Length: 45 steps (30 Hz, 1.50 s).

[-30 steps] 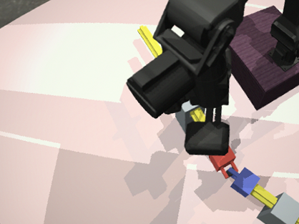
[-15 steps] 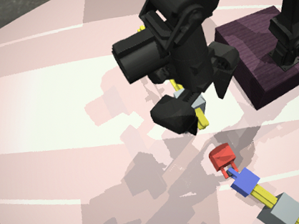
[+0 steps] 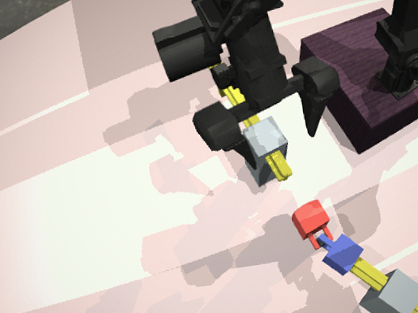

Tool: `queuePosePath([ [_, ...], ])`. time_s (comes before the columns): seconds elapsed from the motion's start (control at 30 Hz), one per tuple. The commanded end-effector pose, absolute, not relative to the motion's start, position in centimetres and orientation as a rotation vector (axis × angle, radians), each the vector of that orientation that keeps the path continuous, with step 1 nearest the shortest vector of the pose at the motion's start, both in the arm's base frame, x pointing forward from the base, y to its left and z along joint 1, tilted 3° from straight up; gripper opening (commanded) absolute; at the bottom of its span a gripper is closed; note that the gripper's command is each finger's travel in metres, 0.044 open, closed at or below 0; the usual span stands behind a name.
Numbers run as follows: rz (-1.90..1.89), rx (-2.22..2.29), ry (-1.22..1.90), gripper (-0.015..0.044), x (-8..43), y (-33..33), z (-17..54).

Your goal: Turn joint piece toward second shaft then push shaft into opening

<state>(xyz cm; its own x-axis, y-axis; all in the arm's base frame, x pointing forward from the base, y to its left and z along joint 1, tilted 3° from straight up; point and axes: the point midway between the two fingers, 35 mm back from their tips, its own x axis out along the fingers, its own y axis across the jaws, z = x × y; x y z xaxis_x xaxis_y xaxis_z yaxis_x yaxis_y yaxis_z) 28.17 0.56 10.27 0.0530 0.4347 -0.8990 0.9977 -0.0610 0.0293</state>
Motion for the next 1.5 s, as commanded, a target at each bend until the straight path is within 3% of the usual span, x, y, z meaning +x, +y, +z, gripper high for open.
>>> queuePosePath([
  [0.0,-0.984,1.634,1.471,0.0440,28.0,0.6,10.1],
  [0.27,-0.947,1.593,1.468,0.0440,28.2,-0.1,10.2],
  [1.47,-0.317,0.406,1.492,0.0440,27.9,-16.8,11.0],
])
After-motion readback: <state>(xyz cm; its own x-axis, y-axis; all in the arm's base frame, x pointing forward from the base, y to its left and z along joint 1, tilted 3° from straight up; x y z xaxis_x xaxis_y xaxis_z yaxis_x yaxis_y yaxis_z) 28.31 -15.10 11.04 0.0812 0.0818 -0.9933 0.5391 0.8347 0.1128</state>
